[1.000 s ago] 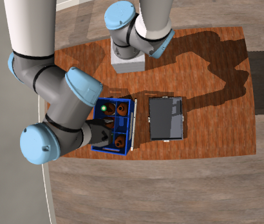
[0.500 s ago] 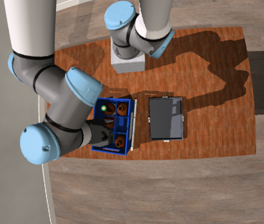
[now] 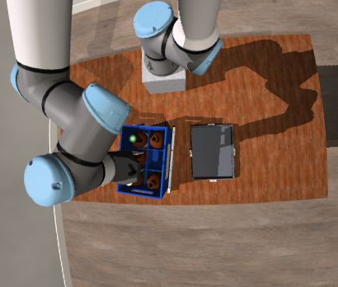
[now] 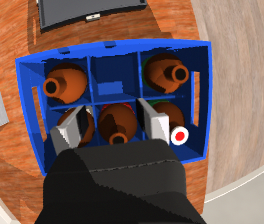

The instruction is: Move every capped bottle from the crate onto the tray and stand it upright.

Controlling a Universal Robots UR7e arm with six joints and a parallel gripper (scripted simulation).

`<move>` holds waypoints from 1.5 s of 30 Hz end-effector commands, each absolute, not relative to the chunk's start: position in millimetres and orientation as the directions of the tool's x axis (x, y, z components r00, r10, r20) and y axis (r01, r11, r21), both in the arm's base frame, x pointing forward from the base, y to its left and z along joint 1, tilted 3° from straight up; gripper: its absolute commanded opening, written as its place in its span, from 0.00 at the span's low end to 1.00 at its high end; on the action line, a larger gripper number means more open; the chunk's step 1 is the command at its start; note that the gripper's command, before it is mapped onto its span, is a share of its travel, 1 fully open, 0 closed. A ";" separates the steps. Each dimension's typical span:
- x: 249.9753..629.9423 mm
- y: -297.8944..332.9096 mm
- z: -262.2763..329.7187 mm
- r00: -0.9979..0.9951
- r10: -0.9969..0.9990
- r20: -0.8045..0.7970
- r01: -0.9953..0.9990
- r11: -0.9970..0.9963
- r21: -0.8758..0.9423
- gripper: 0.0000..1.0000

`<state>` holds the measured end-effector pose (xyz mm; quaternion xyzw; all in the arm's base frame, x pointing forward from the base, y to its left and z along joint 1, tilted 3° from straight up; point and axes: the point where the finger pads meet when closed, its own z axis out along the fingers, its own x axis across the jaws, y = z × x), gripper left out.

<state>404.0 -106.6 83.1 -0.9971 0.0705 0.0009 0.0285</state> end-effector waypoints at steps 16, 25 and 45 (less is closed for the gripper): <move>361.4 -129.5 77.4 0.999 0.046 0.003 0.046 -0.997 -0.054 1.00; 334.0 -141.2 73.8 0.987 0.160 0.010 0.160 -0.986 -0.054 1.00; 313.9 -149.9 71.0 0.947 0.321 0.018 0.321 -0.946 -0.051 1.00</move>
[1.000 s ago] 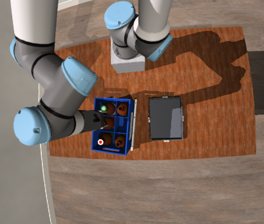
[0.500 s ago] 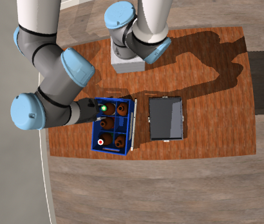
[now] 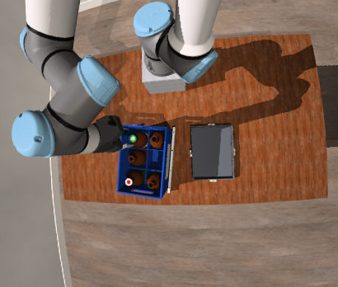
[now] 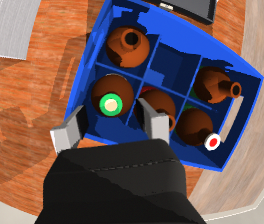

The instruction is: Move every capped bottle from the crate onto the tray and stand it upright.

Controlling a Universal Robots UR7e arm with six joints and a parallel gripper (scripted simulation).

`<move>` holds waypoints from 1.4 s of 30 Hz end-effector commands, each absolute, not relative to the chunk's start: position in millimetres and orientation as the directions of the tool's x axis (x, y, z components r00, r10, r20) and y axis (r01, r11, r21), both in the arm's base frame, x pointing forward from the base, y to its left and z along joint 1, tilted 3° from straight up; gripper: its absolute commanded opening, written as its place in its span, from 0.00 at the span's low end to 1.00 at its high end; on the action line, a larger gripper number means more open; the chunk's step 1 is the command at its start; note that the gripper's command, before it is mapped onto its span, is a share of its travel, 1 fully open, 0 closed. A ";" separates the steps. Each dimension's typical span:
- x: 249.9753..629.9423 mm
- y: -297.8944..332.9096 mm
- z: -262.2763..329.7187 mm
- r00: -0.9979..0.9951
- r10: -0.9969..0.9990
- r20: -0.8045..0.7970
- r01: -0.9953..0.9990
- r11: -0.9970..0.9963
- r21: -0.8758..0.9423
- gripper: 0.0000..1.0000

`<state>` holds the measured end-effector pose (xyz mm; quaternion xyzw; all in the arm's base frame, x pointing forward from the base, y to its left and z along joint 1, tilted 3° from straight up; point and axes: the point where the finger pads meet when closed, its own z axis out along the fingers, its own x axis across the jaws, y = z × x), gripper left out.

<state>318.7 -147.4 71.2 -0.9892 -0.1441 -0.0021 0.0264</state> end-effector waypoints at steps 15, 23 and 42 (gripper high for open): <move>311.3 -151.1 71.9 0.886 0.462 0.026 0.463 -0.885 -0.048 1.00; 312.4 -150.6 72.1 0.872 0.489 0.028 0.490 -0.870 -0.047 1.00; 312.7 -150.5 73.0 0.817 0.575 0.036 0.576 -0.816 -0.044 1.00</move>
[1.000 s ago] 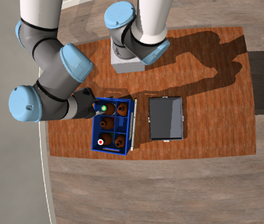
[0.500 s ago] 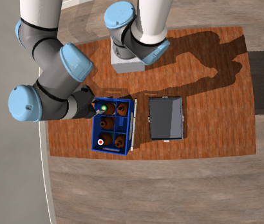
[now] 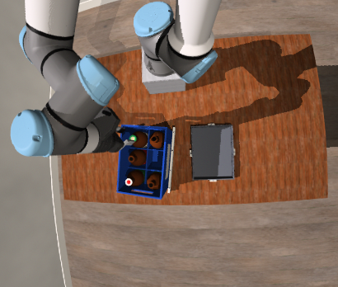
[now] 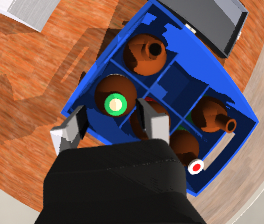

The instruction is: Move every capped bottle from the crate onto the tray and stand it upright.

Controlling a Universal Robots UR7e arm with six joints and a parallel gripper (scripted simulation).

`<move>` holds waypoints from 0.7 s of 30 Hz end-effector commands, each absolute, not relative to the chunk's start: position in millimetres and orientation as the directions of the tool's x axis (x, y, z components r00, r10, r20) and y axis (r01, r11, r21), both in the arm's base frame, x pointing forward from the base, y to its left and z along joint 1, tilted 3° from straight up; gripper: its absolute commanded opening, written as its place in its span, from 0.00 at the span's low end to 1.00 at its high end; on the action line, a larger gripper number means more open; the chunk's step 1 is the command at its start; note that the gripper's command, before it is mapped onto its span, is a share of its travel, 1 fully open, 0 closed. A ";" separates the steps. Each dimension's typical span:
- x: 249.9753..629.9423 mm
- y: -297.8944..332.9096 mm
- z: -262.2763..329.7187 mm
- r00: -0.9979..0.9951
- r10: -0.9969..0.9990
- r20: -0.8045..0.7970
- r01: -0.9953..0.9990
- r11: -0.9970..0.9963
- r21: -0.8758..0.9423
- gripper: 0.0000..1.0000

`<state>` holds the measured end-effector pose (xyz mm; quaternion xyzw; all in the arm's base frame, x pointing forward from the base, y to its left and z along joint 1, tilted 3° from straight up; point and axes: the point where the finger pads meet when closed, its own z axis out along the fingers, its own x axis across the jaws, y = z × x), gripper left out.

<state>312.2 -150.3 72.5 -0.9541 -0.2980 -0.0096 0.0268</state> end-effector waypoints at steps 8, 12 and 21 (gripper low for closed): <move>312.7 -150.5 73.0 0.817 0.575 0.036 0.576 -0.816 -0.044 1.00; 313.1 -150.1 67.5 0.818 0.575 0.035 0.576 -0.816 -0.044 1.00; 314.1 -148.7 50.8 0.817 0.575 0.036 0.576 -0.816 -0.044 1.00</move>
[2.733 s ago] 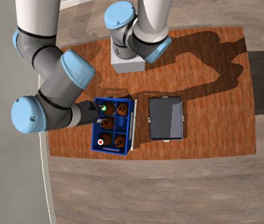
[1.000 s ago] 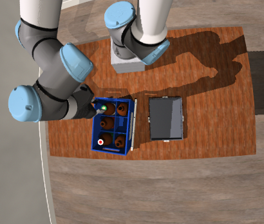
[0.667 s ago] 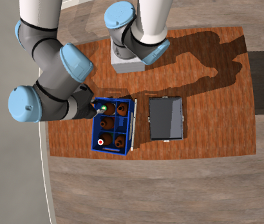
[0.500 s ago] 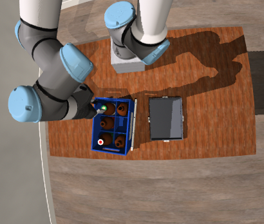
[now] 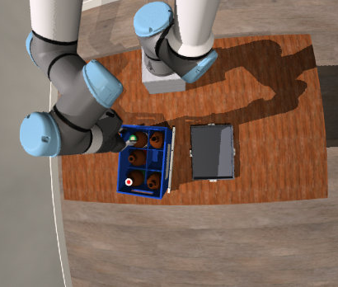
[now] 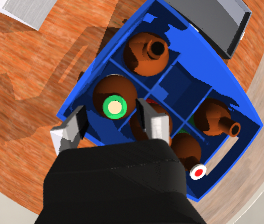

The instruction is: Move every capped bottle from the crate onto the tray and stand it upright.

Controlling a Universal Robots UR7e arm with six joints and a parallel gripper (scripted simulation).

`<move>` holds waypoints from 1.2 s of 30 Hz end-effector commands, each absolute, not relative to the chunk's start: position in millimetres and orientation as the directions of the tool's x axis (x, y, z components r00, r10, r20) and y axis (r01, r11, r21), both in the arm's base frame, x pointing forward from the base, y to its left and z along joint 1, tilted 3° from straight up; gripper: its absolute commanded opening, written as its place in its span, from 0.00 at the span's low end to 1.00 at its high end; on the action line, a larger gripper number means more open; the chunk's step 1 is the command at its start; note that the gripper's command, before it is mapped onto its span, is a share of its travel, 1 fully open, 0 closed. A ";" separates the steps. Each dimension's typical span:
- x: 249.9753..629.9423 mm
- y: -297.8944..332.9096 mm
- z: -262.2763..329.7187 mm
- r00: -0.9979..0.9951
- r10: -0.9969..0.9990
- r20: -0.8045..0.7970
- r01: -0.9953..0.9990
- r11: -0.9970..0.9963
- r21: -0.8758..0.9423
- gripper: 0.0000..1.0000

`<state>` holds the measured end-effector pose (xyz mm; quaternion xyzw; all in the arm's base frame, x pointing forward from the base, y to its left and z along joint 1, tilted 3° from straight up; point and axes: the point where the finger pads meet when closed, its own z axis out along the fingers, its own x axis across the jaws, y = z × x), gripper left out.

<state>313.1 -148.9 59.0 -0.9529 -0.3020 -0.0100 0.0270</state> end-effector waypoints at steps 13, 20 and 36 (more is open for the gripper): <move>314.2 -148.3 46.4 0.817 0.575 0.036 0.576 -0.816 -0.044 1.00; 314.5 -148.2 42.5 0.817 0.575 0.036 0.576 -0.816 -0.044 1.00; 313.8 -147.4 25.4 0.817 0.575 0.036 0.576 -0.816 -0.044 1.00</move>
